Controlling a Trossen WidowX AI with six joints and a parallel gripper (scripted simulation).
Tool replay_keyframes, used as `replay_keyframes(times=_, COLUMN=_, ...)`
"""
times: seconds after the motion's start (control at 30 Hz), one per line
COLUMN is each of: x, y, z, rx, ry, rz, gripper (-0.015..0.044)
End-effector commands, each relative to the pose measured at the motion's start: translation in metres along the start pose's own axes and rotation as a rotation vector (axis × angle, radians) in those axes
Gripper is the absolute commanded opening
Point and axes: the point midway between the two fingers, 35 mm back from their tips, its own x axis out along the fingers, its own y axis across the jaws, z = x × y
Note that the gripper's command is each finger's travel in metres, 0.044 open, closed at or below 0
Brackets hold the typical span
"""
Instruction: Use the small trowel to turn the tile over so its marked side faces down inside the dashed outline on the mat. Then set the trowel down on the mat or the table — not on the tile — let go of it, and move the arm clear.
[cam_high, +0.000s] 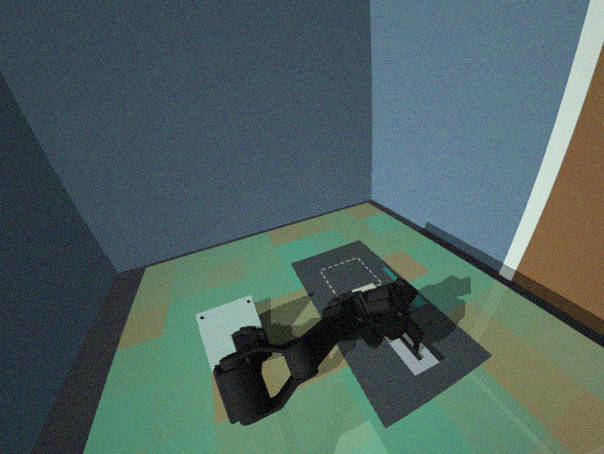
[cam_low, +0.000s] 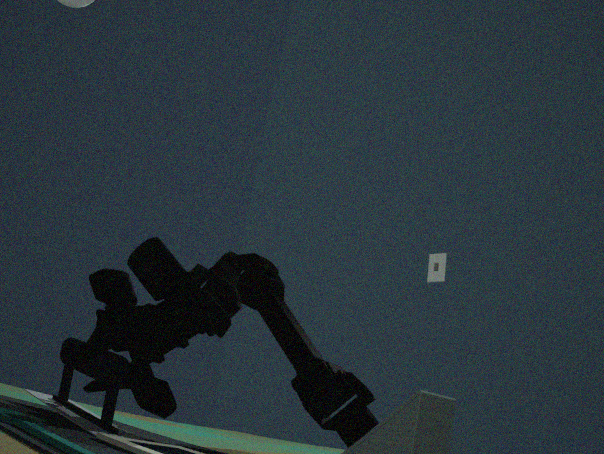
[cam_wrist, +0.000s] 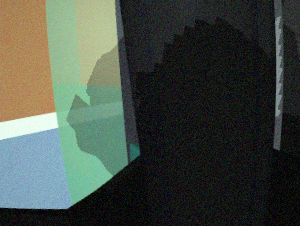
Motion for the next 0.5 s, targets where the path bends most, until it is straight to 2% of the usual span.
replay_keyframes(times=0.0, x=0.001, y=0.001, z=-0.006, rx=-0.009, ry=0.008, rz=0.007, gripper=0.0000)
replay_keyframes(times=0.47, x=0.000, y=0.003, z=-0.029, rx=-0.008, ry=0.009, rz=0.007, gripper=0.0000)
